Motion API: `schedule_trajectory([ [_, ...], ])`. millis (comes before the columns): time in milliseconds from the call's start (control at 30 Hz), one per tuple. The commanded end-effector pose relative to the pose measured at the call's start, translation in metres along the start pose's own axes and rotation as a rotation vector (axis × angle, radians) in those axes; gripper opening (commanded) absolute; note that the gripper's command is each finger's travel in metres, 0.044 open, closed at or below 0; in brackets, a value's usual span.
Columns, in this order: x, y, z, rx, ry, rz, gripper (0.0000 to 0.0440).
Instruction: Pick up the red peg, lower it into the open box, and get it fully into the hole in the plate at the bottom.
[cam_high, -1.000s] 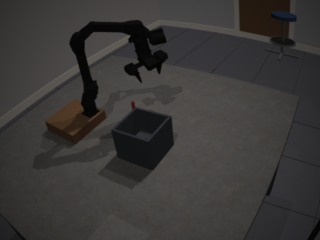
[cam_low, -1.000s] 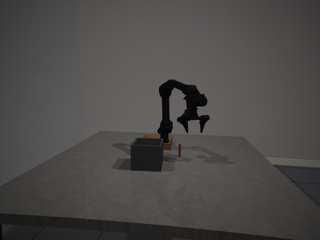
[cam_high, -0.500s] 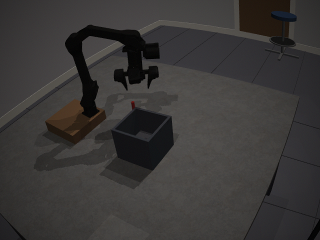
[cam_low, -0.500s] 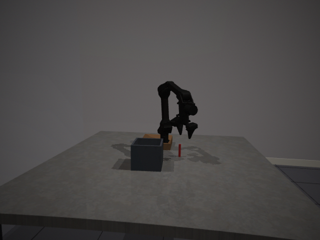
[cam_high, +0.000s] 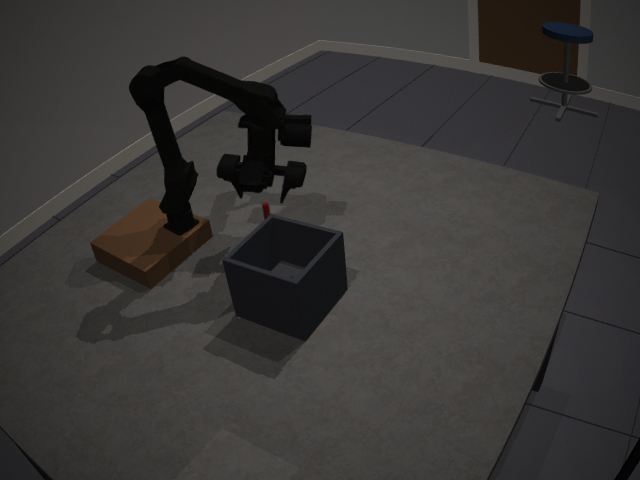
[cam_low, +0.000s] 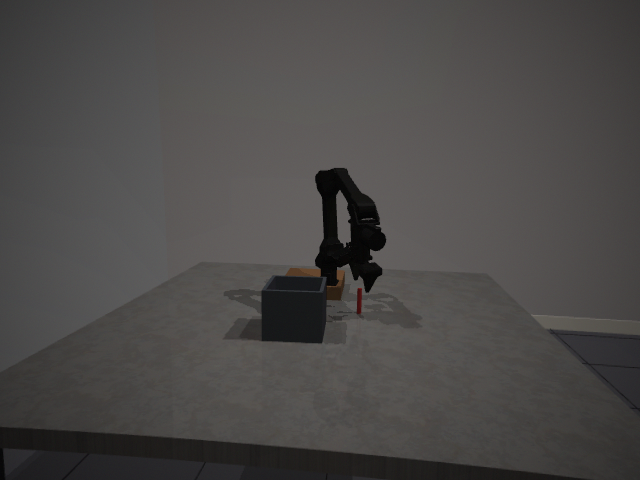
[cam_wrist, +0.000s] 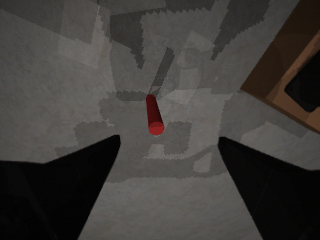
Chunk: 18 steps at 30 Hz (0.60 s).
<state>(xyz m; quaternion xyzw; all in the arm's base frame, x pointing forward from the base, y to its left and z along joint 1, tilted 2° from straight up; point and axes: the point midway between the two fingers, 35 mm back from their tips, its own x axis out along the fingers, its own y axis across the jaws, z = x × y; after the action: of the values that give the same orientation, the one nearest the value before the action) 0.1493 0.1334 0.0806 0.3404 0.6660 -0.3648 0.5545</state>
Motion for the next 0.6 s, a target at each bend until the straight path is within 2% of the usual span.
schedule_trajectory([
  [0, 0.015, -0.003, 0.003, 0.046, 0.006, -0.014, 0.0440],
  [167, 0.030, -0.002, 0.007, 0.085, 0.005, -0.011, 0.0435],
  [300, 0.040, 0.000, 0.009, 0.111, 0.004, -0.004, 0.0411],
  [367, 0.044, 0.002, 0.010, 0.118, 0.007, 0.004, 0.0374],
  [567, 0.053, 0.011, 0.010, 0.123, 0.017, 0.017, 0.0218],
])
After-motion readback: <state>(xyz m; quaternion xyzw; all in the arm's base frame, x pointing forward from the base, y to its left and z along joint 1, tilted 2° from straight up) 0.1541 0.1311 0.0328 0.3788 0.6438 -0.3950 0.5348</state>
